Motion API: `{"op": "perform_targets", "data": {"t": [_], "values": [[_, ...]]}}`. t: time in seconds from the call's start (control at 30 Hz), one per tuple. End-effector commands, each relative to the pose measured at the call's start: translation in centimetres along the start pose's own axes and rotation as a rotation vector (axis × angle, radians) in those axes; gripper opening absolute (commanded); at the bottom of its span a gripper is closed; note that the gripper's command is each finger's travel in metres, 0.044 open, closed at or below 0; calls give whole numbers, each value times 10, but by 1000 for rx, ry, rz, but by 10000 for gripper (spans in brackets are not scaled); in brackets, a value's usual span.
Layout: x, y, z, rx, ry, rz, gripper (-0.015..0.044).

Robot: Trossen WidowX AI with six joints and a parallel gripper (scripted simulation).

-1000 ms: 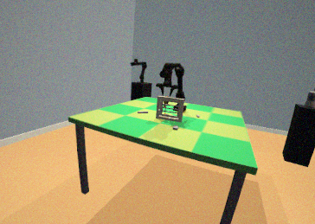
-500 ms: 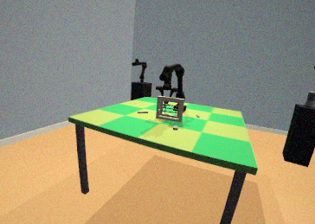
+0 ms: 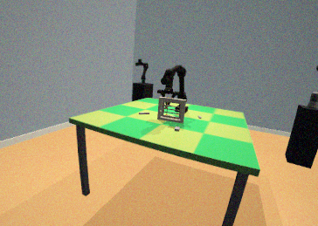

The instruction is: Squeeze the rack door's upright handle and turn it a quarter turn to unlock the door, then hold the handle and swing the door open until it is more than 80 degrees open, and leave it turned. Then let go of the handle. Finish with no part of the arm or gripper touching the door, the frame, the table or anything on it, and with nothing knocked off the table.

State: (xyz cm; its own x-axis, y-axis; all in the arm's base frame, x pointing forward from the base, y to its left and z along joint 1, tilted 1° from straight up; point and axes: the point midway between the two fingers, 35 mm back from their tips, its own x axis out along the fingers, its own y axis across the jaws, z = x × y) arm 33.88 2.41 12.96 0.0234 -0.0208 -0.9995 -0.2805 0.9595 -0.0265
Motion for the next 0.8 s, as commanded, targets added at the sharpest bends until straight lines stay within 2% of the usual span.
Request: {"op": "perform_targets", "data": {"t": [0.0, 0.2, 0.5, 0.63, 0.77], "values": [[4, 1, -1, -4, 0, 5, 246], [4, 1, -1, -4, 0, 5, 88], [4, 1, -1, -4, 0, 5, 28], [4, 1, -1, 4, 0, 5, 27], [4, 1, -1, 167, 1, 5, 27]]}}
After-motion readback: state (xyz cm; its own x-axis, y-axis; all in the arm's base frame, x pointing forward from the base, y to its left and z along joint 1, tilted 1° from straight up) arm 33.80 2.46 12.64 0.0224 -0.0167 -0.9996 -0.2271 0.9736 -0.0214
